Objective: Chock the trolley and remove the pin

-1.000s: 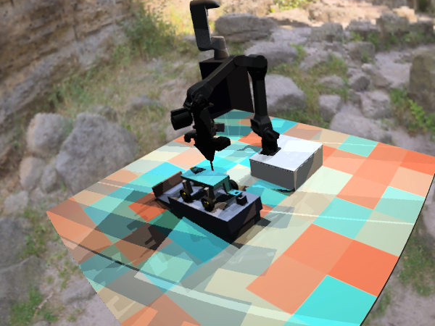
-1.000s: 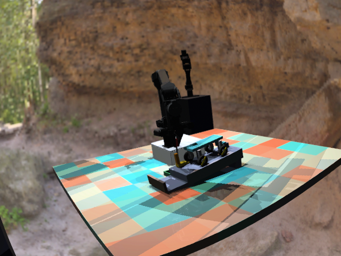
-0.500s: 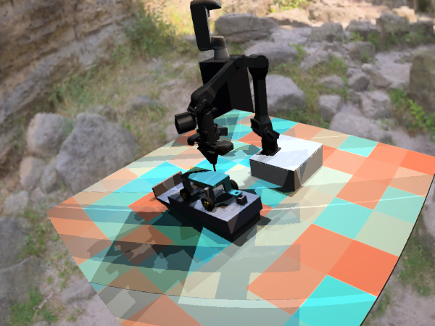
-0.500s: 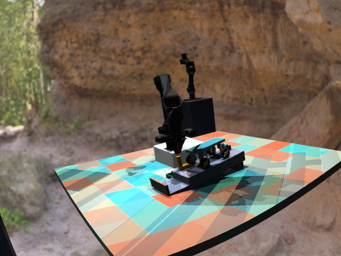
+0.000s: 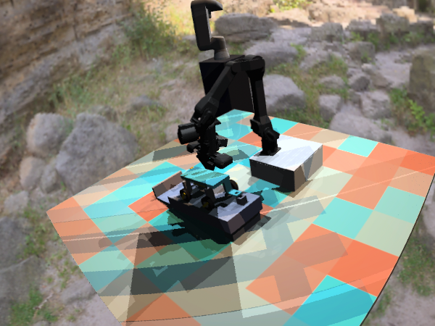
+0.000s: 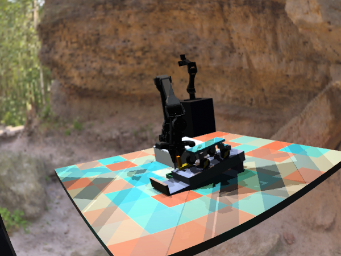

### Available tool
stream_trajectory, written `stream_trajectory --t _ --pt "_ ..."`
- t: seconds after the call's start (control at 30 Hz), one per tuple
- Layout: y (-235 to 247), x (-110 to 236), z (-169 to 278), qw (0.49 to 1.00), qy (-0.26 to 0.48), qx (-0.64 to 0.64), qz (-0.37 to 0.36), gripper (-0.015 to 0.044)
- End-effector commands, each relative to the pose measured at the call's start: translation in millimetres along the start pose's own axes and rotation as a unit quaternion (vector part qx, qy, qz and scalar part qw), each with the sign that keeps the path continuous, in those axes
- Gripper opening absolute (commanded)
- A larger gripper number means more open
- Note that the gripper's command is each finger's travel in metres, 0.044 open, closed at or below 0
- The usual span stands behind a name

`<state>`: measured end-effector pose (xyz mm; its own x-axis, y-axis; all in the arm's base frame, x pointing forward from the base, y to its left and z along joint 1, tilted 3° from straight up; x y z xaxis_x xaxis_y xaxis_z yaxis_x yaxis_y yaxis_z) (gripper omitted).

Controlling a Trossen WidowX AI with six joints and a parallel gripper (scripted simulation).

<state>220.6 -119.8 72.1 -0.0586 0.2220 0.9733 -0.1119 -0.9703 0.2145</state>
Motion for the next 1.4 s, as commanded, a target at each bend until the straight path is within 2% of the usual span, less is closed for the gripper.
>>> stream_trajectory --t 0.0,0.23,0.47,0.5,1.37 --pt "2.8 -13.2 -3.7 1.000 -0.007 0.002 -0.003 0.0000" --pt "6.6 -26.7 -6.6 1.000 -0.007 0.002 -0.003 0.0000" --pt "3.6 -25.7 -5.4 1.000 -0.007 0.002 -0.003 0.0184" --pt "2.9 -25.7 -5.2 1.000 -0.007 0.002 -0.003 0.0190" --pt "-16.4 -27.2 -1.3 1.000 -0.007 0.002 -0.002 0.0190"
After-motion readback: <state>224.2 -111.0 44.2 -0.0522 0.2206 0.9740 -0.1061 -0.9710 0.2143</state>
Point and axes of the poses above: the point midway between the two fingers, 35 mm back from their tips, its own x axis back along the fingers, its own y axis across the jaws, z = x × y, the point moved 3 cm from there along x, back along the fingers, and after that the axes turned 3 degrees about -x, right-handed, at the moved point
